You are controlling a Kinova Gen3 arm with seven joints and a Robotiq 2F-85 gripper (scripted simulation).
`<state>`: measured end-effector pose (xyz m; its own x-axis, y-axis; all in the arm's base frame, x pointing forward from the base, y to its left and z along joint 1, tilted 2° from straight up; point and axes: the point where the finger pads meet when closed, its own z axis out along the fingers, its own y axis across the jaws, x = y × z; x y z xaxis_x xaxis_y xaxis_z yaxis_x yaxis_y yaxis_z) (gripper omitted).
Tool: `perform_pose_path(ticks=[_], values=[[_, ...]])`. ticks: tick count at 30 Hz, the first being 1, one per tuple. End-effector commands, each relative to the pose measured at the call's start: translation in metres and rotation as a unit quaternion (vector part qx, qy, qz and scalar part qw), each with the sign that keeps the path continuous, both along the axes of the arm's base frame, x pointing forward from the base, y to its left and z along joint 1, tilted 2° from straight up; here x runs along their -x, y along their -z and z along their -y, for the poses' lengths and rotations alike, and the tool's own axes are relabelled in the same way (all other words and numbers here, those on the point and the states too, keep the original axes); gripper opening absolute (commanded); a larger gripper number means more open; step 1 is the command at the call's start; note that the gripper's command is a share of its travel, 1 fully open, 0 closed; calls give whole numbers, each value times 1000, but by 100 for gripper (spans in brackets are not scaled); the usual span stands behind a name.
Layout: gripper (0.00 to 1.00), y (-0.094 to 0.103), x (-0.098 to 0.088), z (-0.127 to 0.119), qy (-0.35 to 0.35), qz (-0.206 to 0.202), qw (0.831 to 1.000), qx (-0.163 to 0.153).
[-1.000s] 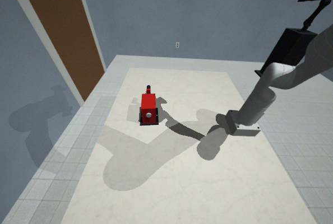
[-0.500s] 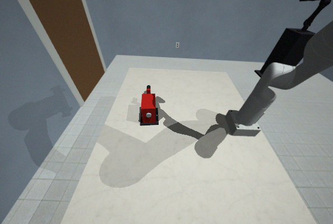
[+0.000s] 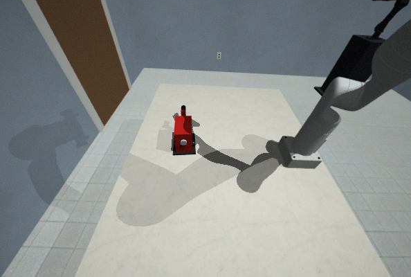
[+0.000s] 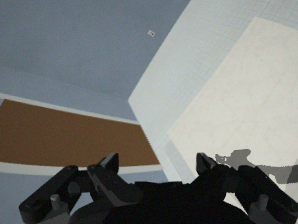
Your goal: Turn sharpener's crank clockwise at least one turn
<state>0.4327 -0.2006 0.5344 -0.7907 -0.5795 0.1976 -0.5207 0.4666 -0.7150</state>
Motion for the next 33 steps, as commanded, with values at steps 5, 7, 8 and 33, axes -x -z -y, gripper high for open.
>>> perform_pose_path(ticks=[5, 7, 8, 33], values=[[100, 2, -2, 8, -1, -7, 1000, 0], [100, 2, -2, 8, -1, -7, 1000, 0], [100, 2, -2, 8, -1, -7, 1000, 0], [100, 34, -23, 9, -37, -52, 998, -14]])
